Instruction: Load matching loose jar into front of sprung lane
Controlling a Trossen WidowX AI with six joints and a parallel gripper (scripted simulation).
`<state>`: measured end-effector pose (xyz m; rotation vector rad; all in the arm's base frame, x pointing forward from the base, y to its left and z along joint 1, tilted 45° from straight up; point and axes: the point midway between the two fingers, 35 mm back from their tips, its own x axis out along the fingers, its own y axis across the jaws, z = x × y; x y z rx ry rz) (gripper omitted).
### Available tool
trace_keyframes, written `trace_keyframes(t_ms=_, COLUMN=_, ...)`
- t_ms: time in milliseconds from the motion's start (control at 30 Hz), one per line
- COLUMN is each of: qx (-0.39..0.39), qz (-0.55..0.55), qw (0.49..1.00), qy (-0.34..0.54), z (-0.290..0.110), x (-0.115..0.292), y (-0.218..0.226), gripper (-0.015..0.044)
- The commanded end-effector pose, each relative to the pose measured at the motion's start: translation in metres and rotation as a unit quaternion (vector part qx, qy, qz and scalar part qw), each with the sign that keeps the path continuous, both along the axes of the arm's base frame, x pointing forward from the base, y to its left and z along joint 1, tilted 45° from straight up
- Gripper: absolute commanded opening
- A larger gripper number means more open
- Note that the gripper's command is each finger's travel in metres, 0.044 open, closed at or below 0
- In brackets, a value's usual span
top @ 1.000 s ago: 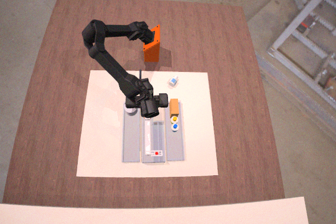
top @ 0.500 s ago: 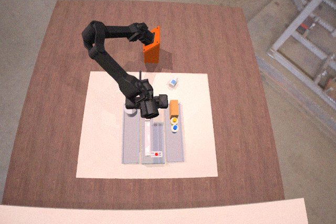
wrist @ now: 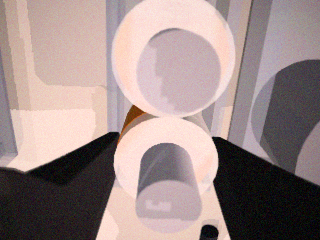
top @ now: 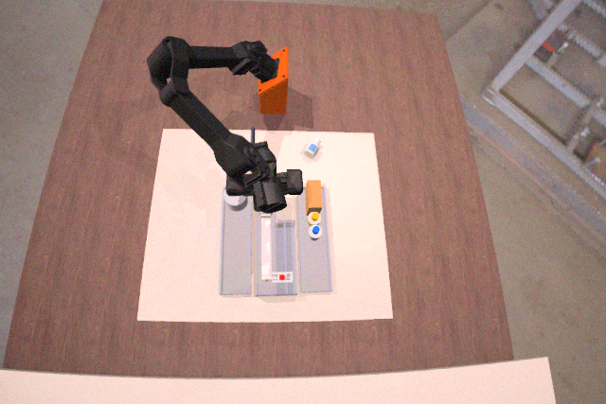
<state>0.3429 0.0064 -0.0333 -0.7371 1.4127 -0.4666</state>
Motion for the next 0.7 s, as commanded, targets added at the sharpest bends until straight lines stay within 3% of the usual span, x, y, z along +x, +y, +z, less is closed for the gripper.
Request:
trace_keyframes(t_ms=0, qx=-0.002, qz=0.001, qw=1.0, qy=-0.005, z=0.0011, x=0.0015, y=-0.0007, gripper=0.0)
trace_keyframes(t_ms=667, qx=-0.002, qz=0.001, qw=1.0, qy=-0.005, z=0.001, x=-0.0018, y=-0.0013, gripper=0.0)
